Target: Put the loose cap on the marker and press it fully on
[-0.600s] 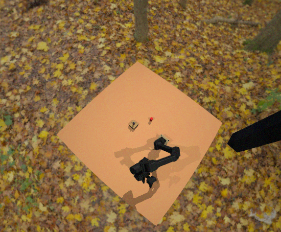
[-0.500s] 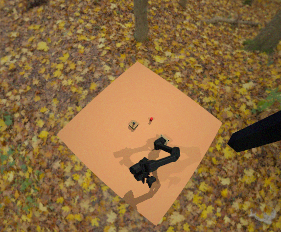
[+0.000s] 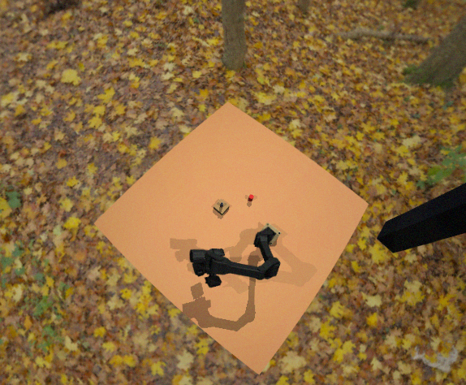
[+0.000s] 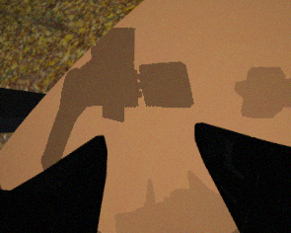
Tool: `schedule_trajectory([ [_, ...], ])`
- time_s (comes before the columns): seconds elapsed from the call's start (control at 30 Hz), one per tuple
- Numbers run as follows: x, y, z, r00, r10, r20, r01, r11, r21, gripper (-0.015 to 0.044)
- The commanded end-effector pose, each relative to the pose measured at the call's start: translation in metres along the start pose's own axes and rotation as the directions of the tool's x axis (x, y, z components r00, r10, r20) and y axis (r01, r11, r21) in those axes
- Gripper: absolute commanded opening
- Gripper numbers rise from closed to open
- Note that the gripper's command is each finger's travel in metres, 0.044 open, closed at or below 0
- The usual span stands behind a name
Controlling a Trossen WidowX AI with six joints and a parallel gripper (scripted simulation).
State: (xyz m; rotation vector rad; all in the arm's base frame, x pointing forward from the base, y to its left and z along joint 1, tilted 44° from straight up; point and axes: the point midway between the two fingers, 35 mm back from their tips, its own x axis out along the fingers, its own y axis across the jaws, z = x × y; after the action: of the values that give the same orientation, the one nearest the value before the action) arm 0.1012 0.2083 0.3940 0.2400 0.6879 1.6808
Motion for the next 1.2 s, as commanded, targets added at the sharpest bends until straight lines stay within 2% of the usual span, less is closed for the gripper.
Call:
schedule_trajectory([
  [0.0,-0.014,-0.075,0.001,0.984,-0.176,-0.003,0.176,0.983,0.05,0.0239],
  [0.2,-0.054,-0.158,-0.01,0.916,-0.399,-0.033,0.4,0.907,0.129,0.0239],
  [0.37,-0.092,-0.217,-0.035,0.859,-0.503,-0.095,0.512,0.841,0.173,0.0239],
  [0.57,-0.149,-0.279,-0.093,0.774,-0.595,-0.214,0.632,0.741,0.225,0.0239],
  [0.7,-0.177,-0.3,-0.127,0.748,-0.606,-0.271,0.663,0.704,0.255,0.0239],
  [0.87,-0.223,-0.318,-0.199,0.729,-0.582,-0.36,0.682,0.659,0.317,0.0239],
  [1.17,-0.276,-0.313,-0.338,0.792,-0.447,-0.416,0.607,0.656,0.449,0.0239],
])
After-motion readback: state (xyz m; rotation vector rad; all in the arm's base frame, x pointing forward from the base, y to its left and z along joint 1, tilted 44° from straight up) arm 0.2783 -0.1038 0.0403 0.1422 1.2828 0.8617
